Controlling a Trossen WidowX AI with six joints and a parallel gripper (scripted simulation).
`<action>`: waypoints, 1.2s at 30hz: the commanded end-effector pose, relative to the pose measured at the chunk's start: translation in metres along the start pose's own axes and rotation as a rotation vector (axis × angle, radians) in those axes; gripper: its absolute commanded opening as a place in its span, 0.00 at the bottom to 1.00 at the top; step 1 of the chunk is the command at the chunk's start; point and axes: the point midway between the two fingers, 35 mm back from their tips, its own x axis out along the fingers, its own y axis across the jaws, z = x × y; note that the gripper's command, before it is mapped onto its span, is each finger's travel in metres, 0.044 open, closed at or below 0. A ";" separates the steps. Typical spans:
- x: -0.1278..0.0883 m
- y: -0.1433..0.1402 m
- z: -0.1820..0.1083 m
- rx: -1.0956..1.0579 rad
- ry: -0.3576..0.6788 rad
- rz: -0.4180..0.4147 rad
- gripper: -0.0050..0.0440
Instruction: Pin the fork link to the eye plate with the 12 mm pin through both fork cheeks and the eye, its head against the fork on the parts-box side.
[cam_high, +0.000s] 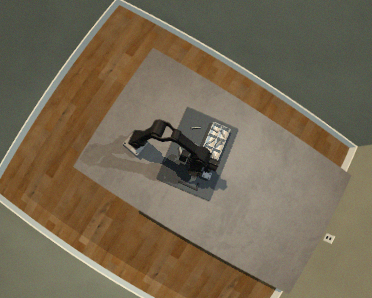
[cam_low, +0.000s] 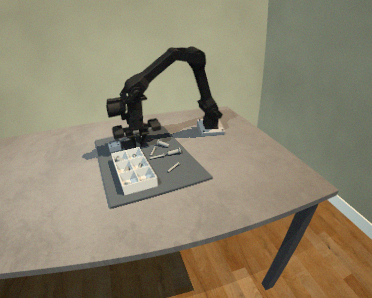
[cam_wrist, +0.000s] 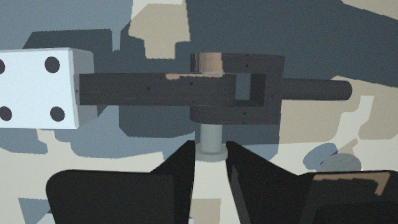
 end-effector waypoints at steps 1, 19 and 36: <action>-0.003 0.002 0.004 0.003 -0.006 0.013 0.00; -0.002 0.001 0.009 -0.003 -0.012 0.014 0.00; -0.002 0.002 0.011 -0.002 -0.011 0.014 0.00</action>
